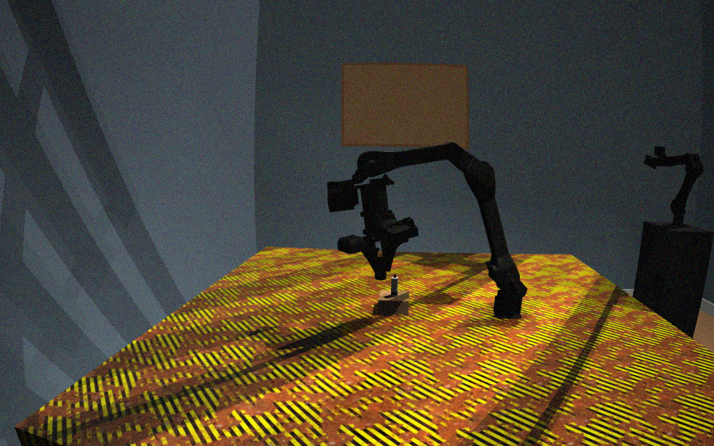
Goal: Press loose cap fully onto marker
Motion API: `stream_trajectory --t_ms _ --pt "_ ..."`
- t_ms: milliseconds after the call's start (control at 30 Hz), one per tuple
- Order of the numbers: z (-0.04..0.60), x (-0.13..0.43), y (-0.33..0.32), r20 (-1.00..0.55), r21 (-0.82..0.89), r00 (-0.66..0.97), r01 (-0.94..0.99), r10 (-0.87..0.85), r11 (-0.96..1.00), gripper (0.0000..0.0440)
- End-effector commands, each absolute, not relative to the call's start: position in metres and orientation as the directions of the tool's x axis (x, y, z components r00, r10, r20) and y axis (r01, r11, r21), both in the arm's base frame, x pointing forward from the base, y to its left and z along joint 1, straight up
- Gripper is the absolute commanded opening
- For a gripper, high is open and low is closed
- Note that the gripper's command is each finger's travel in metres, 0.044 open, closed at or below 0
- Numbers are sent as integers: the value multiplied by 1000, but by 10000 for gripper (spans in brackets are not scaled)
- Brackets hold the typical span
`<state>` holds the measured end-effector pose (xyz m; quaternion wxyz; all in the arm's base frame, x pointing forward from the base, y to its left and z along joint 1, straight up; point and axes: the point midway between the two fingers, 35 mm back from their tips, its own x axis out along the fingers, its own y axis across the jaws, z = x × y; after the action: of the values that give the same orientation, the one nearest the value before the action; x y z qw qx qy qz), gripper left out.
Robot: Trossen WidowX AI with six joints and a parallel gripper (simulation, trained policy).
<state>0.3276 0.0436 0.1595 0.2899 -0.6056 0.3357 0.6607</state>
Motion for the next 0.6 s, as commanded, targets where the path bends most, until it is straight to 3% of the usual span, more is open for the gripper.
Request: stream_trajectory --t_ms 0,567 --pt "168 321 27 -995 89 -101 -799 -13 -595 25" --pt "172 302 -21 -992 102 -129 -833 12 -544 0"
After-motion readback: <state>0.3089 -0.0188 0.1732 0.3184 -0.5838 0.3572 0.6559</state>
